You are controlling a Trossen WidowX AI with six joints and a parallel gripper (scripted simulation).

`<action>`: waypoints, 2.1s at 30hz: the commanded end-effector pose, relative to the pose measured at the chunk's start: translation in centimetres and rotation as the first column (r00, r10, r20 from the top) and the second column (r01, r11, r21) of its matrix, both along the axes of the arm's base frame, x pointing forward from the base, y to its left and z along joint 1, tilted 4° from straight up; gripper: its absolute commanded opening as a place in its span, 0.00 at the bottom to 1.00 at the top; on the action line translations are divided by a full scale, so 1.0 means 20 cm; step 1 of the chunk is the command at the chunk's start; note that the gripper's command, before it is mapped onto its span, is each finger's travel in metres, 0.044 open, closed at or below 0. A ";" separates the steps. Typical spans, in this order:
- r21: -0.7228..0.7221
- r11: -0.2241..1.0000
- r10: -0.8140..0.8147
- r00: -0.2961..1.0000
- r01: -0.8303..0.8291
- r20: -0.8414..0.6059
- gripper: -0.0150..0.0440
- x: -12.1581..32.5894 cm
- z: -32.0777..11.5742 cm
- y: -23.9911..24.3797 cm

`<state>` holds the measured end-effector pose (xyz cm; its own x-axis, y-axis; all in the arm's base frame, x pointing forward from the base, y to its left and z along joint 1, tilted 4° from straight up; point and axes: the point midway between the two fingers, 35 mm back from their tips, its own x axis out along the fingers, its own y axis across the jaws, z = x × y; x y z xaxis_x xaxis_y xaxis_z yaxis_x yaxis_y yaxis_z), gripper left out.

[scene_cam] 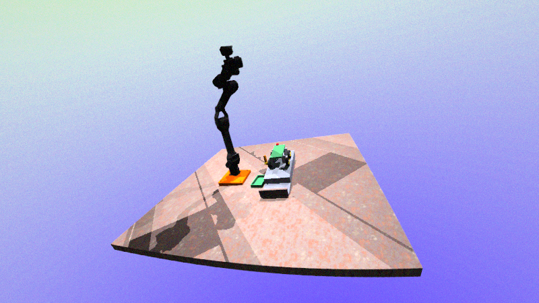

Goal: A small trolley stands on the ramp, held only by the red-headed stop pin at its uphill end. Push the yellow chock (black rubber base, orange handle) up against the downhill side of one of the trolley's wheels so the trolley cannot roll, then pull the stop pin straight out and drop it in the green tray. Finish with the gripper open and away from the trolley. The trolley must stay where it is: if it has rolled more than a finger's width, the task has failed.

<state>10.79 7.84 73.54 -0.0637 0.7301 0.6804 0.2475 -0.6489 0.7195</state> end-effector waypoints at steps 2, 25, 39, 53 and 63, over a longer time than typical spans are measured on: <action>0.009 0.999 0.033 0.999 -0.032 -0.043 0.84 0.02 0.00 0.00; 0.813 0.425 0.795 -0.264 -0.398 -0.546 0.58 0.72 -0.11 0.03; 0.960 0.020 0.510 -0.829 0.278 0.229 0.58 1.09 -0.47 0.24; 0.396 -0.057 0.018 -0.396 0.916 0.918 0.58 1.28 -1.00 0.54; -0.212 -0.005 -0.242 0.204 0.977 0.949 0.58 1.27 -1.41 0.72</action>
